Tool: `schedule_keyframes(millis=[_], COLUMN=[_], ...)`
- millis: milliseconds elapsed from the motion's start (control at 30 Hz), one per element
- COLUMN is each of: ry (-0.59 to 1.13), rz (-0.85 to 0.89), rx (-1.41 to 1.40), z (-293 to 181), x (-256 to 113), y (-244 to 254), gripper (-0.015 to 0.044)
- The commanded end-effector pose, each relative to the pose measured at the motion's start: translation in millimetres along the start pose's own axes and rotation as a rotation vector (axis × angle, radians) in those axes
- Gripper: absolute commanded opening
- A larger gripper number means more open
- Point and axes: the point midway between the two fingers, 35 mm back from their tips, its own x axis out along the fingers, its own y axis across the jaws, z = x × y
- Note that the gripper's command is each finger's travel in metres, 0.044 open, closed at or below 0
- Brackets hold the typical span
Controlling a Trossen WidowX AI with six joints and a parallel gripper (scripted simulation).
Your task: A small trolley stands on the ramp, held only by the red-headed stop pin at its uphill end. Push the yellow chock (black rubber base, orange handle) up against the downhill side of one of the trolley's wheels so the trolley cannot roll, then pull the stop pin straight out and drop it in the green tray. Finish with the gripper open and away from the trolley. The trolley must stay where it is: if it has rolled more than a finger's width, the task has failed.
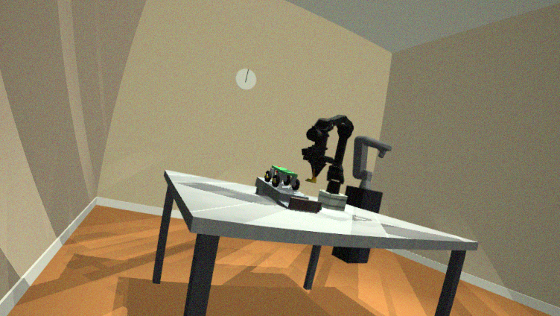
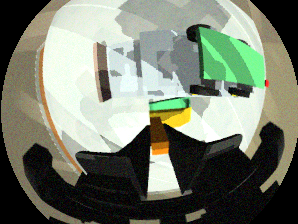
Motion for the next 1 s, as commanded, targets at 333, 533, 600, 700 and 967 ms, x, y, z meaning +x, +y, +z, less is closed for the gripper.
schedule_keyframes(millis=[333,533,600,700,967], ry=[-0.009,-0.01,-0.011,-0.012,-0.011], rz=[-0.116,-0.116,-0.116,-0.116,-0.116], rx=[0.005,0.005,0.005,0.005,0.005], z=[5,21,26,34,34], x=[-1,3,4,5,20], y=[14,16,16,16,15], gripper=[0.0,0.0,0.0,0.0,0.0])
